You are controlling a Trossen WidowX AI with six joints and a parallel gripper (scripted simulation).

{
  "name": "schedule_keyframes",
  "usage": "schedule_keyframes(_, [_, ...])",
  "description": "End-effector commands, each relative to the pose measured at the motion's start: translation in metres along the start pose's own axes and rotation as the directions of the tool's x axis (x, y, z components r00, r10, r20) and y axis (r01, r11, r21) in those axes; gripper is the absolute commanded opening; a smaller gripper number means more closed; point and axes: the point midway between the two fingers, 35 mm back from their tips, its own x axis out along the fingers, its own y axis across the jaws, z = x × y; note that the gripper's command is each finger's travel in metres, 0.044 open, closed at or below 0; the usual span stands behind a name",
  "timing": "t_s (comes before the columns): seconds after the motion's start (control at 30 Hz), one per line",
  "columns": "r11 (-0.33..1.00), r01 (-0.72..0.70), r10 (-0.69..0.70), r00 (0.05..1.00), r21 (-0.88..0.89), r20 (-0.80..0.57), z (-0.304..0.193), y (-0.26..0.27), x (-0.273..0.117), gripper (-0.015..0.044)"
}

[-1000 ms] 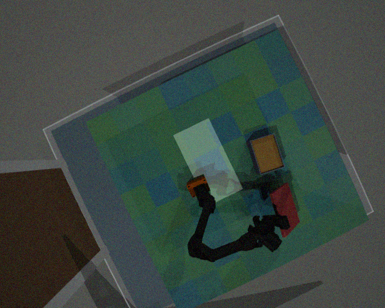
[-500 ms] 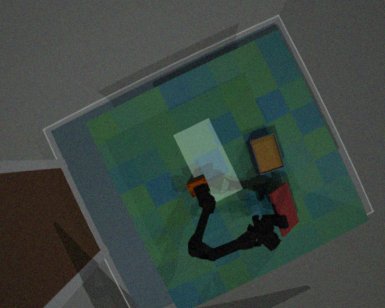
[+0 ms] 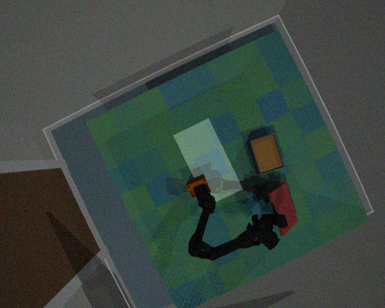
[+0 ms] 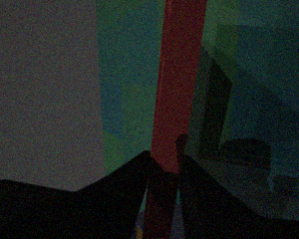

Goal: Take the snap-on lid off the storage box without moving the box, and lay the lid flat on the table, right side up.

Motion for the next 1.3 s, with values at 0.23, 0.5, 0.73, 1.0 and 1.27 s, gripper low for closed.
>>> schedule_keyframes(0.23, [1.0, -0.01, 0.01, 1.0, -0.007, -0.005, -0.001, -0.005, 0.006, 0.0])
schedule_keyframes(0.5, [1.0, -0.011, 0.01, 1.0, -0.008, -0.005, -0.001, -0.01, 0.01, 0.0])
schedule_keyframes(0.73, [1.0, -0.011, 0.011, 1.0, -0.008, -0.004, -0.001, -0.014, 0.014, 0.0])
schedule_keyframes(1.0, [1.0, -0.011, 0.011, 1.0, -0.008, -0.004, -0.001, -0.019, 0.018, 0.0])
schedule_keyframes(1.27, [1.0, -0.011, 0.011, 1.0, -0.009, -0.004, -0.001, -0.024, 0.022, 0.0])
